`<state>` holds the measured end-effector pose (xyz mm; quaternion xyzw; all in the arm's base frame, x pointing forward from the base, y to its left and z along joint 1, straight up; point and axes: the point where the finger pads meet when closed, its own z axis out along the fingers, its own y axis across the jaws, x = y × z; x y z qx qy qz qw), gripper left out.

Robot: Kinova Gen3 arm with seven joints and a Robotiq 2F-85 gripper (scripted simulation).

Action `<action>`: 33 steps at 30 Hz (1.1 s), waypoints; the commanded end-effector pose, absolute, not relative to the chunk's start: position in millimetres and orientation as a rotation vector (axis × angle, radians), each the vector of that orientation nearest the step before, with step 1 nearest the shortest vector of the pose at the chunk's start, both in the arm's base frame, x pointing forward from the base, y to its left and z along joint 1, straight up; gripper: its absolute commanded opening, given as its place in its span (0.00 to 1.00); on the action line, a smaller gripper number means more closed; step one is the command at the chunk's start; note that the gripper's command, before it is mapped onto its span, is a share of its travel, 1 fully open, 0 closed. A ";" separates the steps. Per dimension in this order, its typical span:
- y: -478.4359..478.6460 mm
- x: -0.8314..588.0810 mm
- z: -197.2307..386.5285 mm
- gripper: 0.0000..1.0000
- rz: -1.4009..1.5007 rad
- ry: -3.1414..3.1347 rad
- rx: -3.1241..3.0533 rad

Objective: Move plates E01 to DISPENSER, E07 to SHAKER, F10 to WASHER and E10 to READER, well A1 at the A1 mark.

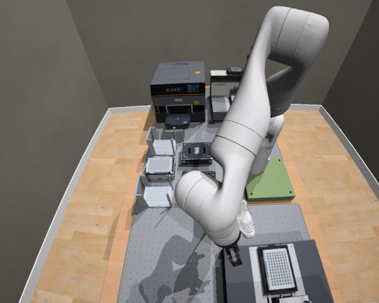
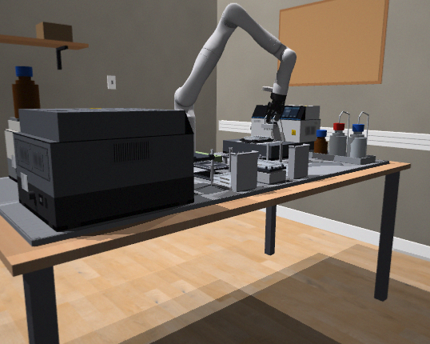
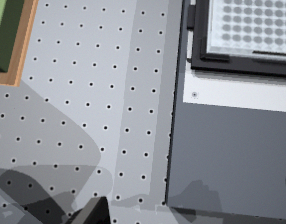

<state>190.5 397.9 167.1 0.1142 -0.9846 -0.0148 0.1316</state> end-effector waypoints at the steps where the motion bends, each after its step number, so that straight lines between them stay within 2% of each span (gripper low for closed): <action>1: 398.2 190.6 167.8 1.00 -0.045 -2.859 0.332; 17: 398.2 190.6 167.8 1.00 -0.045 -2.859 0.332; 33: 350.0 203.9 170.6 1.00 -0.036 -2.922 0.128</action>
